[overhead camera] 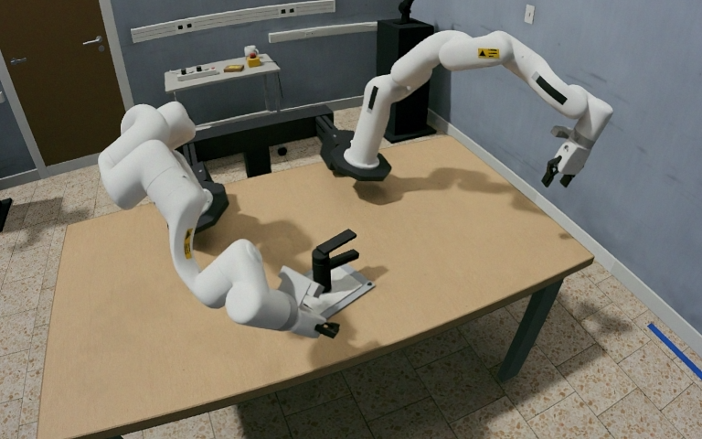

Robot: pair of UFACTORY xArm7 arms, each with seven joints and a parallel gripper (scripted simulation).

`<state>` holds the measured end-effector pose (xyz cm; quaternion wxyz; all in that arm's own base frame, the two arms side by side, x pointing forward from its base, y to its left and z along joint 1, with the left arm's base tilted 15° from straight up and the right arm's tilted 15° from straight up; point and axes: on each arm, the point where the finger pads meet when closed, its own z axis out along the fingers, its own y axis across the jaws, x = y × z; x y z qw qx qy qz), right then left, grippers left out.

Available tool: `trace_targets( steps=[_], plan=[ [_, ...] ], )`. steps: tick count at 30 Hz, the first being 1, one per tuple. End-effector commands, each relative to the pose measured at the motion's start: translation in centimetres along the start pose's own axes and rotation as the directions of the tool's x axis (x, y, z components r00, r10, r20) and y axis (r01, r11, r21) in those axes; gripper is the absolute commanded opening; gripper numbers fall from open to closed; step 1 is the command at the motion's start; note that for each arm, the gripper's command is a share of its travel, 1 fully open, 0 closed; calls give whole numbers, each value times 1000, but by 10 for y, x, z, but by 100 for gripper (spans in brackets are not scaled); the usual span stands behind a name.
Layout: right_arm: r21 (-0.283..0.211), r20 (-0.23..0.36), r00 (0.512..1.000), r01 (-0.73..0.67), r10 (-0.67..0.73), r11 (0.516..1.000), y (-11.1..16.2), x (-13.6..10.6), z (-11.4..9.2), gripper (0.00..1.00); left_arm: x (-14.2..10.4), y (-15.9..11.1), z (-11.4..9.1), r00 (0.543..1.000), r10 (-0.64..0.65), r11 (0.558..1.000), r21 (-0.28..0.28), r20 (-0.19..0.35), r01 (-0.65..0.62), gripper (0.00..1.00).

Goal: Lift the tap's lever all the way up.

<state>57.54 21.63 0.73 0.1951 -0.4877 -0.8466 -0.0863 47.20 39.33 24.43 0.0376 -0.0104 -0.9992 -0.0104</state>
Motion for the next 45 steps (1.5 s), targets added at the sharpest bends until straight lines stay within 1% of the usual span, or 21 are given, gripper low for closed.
trace_targets(
  steps=[1,23,28,32,34,40,45],
  plan=[
    [-5,1,1000,3,-3,1000,2,2,-2,100,-1,0,-3,1000,0,1000,-4,5,0,100],
    [-6,2,1000,0,0,1000,2,1,-3,100,-1,0,-3,1000,0,1000,-4,5,0,100],
    [-10,5,1000,-17,18,1000,0,-4,-8,100,-1,0,-3,1000,0,1000,-4,5,0,100],
    [-18,9,999,-47,47,999,-3,-11,-16,100,-1,0,-3,1000,0,1000,-4,5,0,100],
    [-18,9,999,-47,47,999,-3,-11,-16,100,-1,0,-3,1000,0,1000,-4,5,0,100],
    [-39,20,992,-123,124,992,-11,-31,-37,100,-1,0,-3,1000,0,1000,-4,5,0,100],
    [-67,30,975,-219,221,973,-23,-55,-63,100,-1,0,-3,1000,0,1000,-4,5,0,100]
  ],
)
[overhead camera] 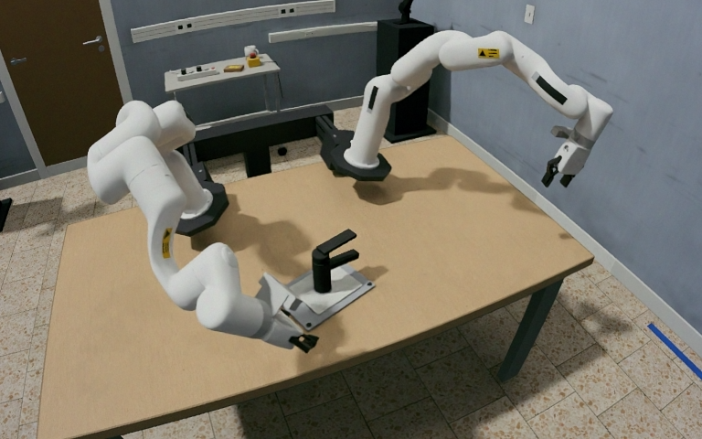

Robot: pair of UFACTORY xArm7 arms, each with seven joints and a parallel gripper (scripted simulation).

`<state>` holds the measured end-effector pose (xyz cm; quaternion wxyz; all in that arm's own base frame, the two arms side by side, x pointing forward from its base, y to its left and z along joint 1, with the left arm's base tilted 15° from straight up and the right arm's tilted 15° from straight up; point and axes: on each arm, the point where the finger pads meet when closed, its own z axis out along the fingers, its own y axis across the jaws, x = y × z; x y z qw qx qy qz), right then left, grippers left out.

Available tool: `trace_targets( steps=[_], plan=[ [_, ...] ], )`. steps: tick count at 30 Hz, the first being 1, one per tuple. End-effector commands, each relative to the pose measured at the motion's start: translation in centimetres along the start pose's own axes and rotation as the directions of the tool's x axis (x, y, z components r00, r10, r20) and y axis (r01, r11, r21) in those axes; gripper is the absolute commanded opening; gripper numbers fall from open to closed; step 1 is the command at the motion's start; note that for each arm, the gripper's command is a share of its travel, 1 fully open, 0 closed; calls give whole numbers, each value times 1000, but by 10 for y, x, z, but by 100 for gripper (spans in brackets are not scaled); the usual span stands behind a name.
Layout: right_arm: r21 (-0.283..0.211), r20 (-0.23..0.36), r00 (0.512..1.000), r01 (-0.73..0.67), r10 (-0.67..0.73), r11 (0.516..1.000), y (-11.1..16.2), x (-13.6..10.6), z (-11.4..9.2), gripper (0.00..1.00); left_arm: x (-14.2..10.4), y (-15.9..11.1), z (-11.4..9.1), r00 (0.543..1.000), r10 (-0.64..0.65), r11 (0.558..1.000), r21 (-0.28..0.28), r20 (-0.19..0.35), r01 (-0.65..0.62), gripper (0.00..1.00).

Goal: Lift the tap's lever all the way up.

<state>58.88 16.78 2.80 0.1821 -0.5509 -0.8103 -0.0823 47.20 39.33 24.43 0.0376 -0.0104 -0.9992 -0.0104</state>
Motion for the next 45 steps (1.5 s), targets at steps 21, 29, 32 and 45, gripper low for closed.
trace_targets(
  steps=[21,29,32,45],
  plan=[
    [-169,23,838,-534,545,828,-74,-139,-143,100,-1,0,-3,1000,0,1000,-4,5,0,100],
    [-192,15,788,-602,616,775,-90,-157,-161,100,-1,0,-3,1000,0,1000,-4,5,0,100],
    [-204,10,759,-635,651,745,-99,-166,-171,100,-1,0,-3,1000,0,1000,-4,5,0,100],
    [-249,-21,624,-760,781,600,-141,-201,-208,100,-1,0,-3,1000,0,1000,-4,5,0,100]
  ],
)
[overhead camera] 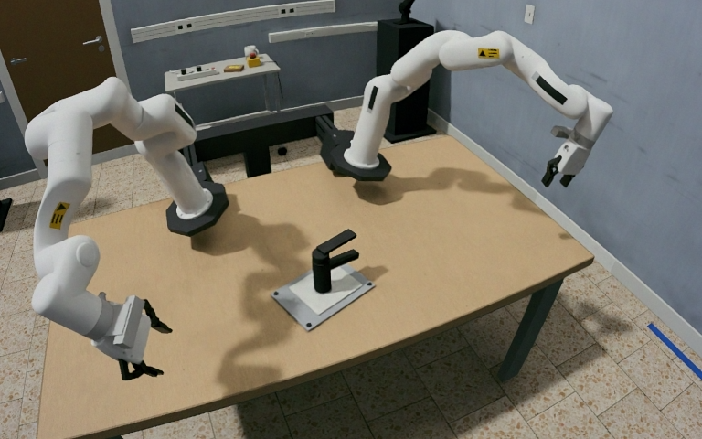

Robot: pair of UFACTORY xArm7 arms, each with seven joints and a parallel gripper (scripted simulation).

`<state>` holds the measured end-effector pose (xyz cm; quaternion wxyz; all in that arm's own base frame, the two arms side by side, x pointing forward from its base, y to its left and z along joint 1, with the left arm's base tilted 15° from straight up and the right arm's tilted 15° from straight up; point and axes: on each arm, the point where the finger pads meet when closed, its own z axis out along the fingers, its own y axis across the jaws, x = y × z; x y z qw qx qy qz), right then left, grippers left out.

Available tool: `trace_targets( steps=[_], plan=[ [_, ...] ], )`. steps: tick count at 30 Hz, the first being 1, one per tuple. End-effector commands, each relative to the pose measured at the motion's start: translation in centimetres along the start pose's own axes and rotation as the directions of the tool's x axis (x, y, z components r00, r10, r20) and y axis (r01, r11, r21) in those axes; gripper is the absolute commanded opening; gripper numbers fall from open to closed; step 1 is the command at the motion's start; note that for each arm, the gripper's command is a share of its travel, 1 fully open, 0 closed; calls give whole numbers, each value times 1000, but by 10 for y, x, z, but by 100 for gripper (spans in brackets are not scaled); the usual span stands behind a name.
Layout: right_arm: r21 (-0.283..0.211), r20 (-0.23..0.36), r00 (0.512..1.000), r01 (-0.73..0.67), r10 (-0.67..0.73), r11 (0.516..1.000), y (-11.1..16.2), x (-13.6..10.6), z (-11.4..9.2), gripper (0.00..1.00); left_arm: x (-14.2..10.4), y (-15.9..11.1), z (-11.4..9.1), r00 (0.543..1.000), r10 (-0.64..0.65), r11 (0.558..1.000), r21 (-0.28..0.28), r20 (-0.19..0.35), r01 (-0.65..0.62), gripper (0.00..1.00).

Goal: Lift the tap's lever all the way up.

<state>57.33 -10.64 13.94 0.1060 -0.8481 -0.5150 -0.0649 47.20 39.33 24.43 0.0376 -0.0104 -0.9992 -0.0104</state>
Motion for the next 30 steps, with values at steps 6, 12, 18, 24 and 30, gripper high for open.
trace_targets(
  steps=[6,12,18,24,30],
  plan=[
    [-49,5,986,-168,169,984,3,-47,-35,100,-1,0,-3,1000,0,1000,-4,5,0,100],
    [-62,4,976,-219,219,974,2,-62,-45,100,-1,0,-3,1000,0,1000,-4,5,0,100],
    [-87,0,947,-319,321,944,-1,-91,-63,100,-1,0,-3,1000,0,1000,-4,5,0,100],
    [-112,-8,907,-418,420,901,-6,-120,-82,100,-1,0,-3,1000,0,1000,-4,5,0,100],
    [-136,-19,856,-513,516,847,-13,-150,-100,100,-1,0,-3,1000,0,1000,-4,5,0,100]
  ],
)
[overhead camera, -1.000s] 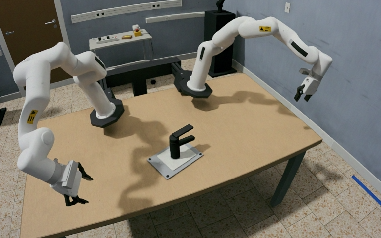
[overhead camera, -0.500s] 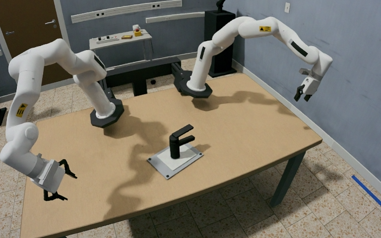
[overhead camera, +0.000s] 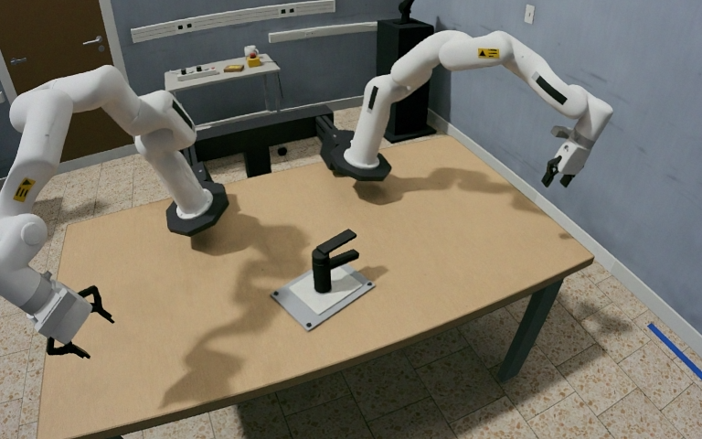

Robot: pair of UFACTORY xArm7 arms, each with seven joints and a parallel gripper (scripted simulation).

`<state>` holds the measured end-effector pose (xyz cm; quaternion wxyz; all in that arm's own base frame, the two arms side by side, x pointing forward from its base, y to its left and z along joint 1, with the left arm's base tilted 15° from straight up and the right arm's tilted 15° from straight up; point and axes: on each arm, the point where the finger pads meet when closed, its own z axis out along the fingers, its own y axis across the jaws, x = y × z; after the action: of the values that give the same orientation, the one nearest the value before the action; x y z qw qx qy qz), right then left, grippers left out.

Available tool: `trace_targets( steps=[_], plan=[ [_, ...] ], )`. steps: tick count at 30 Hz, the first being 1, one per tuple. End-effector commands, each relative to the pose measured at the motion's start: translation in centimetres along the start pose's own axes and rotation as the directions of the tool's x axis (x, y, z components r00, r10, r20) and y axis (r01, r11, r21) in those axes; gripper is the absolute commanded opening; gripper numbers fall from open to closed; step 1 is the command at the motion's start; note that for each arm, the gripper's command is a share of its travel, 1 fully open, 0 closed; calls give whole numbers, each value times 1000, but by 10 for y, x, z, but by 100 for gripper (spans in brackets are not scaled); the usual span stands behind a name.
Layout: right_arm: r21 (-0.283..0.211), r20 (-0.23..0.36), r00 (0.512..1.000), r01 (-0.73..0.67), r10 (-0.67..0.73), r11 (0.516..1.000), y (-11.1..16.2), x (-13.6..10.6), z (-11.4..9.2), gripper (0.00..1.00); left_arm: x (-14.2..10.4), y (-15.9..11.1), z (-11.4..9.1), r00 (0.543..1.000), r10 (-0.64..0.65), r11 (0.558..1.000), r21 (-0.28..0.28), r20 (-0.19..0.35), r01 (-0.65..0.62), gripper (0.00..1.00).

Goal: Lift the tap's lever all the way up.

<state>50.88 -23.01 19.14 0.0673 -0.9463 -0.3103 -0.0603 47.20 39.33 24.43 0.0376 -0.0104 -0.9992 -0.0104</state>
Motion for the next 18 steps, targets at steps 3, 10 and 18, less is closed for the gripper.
trace_targets(
  steps=[3,10,18],
  plan=[
    [-29,-1,996,-95,95,995,8,-25,-18,100,-1,0,-3,1000,0,1000,-4,5,0,100],
    [-54,-5,979,-204,204,978,14,-55,-35,100,-1,0,-3,1000,0,1000,-4,5,0,100],
    [-90,-17,931,-364,364,927,18,-101,-60,100,-1,0,-3,1000,0,1000,-4,5,0,100]
  ],
)
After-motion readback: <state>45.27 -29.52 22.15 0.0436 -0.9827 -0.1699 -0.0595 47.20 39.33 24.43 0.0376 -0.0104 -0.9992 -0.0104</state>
